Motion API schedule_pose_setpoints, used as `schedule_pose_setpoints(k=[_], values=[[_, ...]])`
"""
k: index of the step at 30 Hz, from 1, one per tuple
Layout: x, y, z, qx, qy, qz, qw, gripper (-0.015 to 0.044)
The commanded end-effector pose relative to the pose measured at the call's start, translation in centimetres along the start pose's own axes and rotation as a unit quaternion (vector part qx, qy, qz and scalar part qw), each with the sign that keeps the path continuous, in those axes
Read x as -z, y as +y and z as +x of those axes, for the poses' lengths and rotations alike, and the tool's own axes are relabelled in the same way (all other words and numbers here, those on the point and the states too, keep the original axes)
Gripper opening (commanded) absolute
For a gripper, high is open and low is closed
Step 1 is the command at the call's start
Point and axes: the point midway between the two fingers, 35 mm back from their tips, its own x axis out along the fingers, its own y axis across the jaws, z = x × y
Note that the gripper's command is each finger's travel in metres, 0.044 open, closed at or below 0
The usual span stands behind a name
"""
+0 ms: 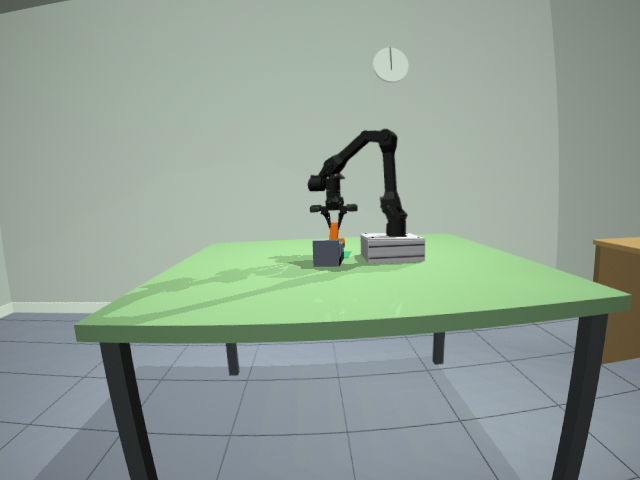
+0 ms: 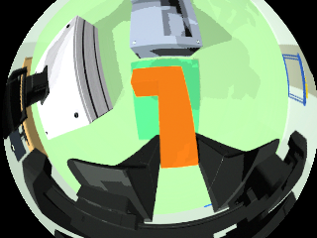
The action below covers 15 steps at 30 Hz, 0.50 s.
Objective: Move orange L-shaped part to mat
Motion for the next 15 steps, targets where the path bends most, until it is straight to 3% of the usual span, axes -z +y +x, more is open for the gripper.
schedule_pose_setpoints(k=[1, 15], values=[[0.1, 0.0, 0.7, -0.001, 0.002, -0.002, 1.000, 0.0000], [0.1, 0.1, 2.9, -0.001, 0.002, -0.002, 1.000, 0.0000]])
